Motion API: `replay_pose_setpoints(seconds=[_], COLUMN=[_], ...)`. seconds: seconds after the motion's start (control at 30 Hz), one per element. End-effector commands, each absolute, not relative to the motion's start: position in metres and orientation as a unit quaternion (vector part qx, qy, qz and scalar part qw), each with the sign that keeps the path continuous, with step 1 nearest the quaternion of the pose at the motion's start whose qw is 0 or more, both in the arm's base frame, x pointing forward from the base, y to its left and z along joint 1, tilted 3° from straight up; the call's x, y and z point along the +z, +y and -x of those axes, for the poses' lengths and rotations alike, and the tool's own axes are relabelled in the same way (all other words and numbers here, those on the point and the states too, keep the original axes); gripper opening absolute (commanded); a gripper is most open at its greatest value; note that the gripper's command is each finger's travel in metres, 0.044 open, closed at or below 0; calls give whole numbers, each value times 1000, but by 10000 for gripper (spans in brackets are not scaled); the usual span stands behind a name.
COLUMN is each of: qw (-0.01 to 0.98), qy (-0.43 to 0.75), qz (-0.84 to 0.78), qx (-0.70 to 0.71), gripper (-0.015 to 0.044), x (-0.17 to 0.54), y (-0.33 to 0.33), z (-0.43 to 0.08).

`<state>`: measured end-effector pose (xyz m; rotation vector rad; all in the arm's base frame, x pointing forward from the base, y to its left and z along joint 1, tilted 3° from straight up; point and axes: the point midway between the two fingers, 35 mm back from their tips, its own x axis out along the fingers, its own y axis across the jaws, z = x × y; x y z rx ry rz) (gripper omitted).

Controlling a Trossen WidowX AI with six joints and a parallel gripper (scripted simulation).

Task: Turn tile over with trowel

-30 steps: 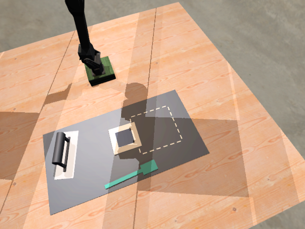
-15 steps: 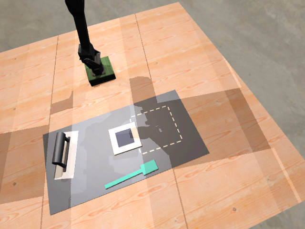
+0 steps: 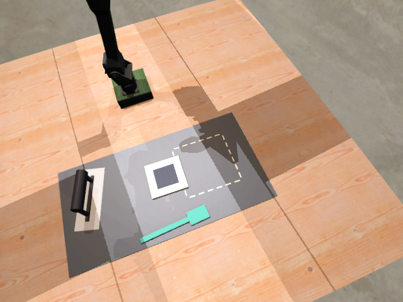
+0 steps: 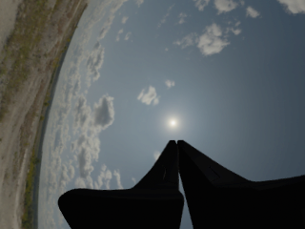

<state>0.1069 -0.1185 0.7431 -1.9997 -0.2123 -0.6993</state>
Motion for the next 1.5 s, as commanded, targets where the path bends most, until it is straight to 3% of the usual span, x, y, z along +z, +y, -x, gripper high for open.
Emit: replay_pose_setpoints(seconds=[0.0,0.23,0.6,1.47], qw=[485,485,510,725], qy=[-87,-87,-107,-143], qz=[821,821,794,579], qx=[-287,-287,-314,-344], gripper=[0,0,270,270], x=[743,743,746,706], y=[-119,-119,-130,-258], z=[-107,-107,-102,-140])
